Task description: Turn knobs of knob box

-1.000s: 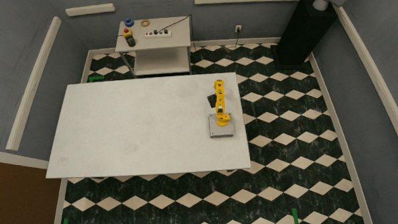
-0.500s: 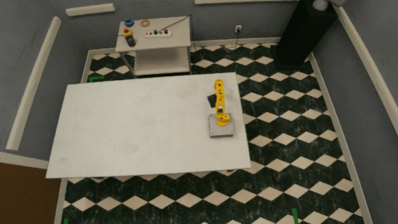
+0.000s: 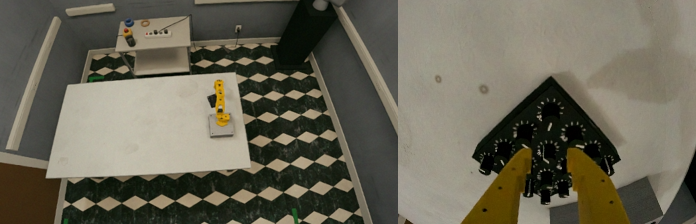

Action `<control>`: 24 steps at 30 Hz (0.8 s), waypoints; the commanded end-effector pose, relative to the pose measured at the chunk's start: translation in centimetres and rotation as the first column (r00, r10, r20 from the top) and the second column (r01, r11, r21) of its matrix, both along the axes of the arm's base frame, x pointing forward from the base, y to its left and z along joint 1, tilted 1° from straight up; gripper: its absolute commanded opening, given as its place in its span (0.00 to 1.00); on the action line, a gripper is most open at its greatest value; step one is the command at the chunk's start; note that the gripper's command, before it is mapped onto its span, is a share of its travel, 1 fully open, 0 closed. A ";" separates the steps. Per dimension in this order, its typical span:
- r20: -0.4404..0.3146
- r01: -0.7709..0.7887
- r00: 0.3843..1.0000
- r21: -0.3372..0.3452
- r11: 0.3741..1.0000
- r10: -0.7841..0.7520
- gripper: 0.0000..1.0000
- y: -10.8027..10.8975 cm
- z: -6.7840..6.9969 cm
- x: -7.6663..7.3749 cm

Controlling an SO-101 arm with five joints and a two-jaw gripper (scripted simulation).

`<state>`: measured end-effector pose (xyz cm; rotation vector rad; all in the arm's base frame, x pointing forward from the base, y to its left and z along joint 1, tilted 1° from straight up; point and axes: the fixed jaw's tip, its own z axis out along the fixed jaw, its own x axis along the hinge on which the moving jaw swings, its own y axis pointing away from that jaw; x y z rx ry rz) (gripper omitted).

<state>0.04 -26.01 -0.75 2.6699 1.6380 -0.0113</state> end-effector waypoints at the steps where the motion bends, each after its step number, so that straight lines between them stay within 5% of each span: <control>1: 0.001 0.012 1.000 0.018 1.000 -0.012 0.10 0.2 -0.8 -0.1; 24: 0.001 0.012 1.000 0.018 1.000 -0.012 0.10 0.2 -1.5 -0.1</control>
